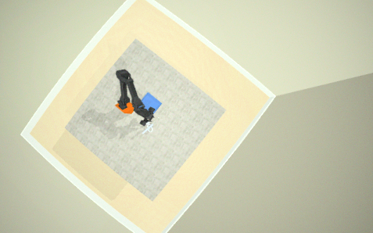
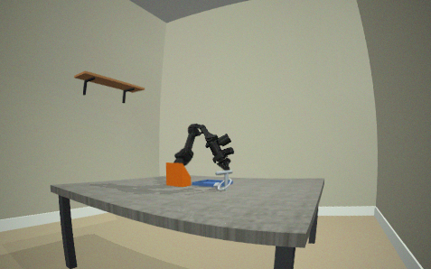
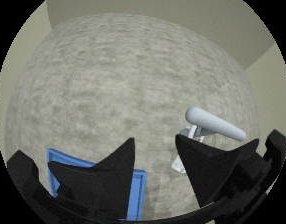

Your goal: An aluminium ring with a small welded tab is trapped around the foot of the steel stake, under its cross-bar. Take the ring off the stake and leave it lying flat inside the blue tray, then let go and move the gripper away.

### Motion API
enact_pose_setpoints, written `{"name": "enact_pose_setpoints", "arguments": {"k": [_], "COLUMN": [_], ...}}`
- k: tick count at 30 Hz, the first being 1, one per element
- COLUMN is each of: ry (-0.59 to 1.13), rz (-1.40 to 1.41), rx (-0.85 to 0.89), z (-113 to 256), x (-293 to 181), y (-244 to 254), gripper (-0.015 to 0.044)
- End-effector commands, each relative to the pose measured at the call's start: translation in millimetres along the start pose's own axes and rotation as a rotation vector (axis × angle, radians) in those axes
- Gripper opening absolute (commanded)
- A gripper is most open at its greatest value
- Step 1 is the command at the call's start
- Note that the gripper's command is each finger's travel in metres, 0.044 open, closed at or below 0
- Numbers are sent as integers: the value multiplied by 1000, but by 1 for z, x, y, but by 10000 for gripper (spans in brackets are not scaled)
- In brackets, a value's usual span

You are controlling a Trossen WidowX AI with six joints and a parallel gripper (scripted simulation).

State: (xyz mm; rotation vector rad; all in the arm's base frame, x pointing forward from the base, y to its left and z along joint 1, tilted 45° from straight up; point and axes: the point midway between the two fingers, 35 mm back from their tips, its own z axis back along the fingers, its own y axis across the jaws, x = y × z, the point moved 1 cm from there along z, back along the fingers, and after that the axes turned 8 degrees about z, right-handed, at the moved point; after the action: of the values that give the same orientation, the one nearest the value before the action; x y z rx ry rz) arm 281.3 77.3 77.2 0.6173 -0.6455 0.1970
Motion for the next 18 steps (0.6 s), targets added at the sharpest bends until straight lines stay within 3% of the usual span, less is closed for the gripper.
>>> {"name": "enact_pose_setpoints", "arguments": {"k": [1,9,18], "ry": [41,80,83], "rz": [-161,-410,-430], "rx": [-11,-40,-43], "z": [-6,-8,-8], "x": [-33,-80,-84], "y": [-19,-42,-44], "gripper": [200,200,200]}}
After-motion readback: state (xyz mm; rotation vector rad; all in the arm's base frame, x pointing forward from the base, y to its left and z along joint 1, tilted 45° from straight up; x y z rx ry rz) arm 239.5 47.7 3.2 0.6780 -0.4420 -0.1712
